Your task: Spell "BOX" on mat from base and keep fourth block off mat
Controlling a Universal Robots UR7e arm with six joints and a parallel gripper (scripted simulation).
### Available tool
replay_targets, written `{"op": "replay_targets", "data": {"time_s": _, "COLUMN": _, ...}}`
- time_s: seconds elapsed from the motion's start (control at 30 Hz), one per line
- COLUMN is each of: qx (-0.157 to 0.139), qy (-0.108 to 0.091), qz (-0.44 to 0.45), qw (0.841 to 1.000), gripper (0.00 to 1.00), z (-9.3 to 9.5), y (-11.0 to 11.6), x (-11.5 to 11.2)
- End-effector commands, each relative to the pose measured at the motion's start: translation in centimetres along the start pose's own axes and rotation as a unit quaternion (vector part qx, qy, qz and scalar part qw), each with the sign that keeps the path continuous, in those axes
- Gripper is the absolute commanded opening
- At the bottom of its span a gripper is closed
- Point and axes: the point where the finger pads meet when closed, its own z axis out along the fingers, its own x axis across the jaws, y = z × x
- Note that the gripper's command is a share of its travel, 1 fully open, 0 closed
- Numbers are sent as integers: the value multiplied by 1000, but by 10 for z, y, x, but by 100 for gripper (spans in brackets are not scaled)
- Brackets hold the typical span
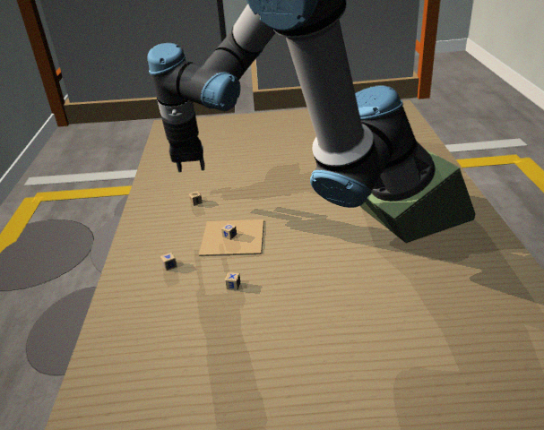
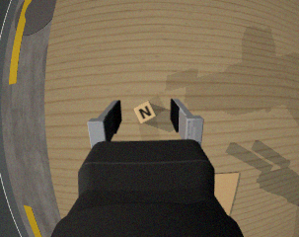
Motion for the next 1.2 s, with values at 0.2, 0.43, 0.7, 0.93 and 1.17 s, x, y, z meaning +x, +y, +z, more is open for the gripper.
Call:
{"op": "replay_targets", "data": {"time_s": 0.2, "qx": 0, "qy": -1, "qz": 0, "qw": 1000, "gripper": 100, "z": 0, "y": 0, "x": 0}}
{"op": "replay_targets", "data": {"time_s": 0.43, "qx": 0, "qy": -1, "qz": 0, "qw": 1000, "gripper": 100, "z": 0, "y": 0, "x": 0}}
{"op": "replay_targets", "data": {"time_s": 0.7, "qx": -2, "qy": -1, "qz": -4, "qw": 1000, "gripper": 100, "z": -2, "y": 4, "x": -2}}
{"op": "replay_targets", "data": {"time_s": 0.93, "qx": -33, "qy": -10, "qz": -55, "qw": 998, "gripper": 100, "z": -20, "y": 59, "x": -24}}
{"op": "replay_targets", "data": {"time_s": 1.17, "qx": -82, "qy": -21, "qz": -136, "qw": 987, "gripper": 100, "z": -59, "y": 151, "x": -44}}
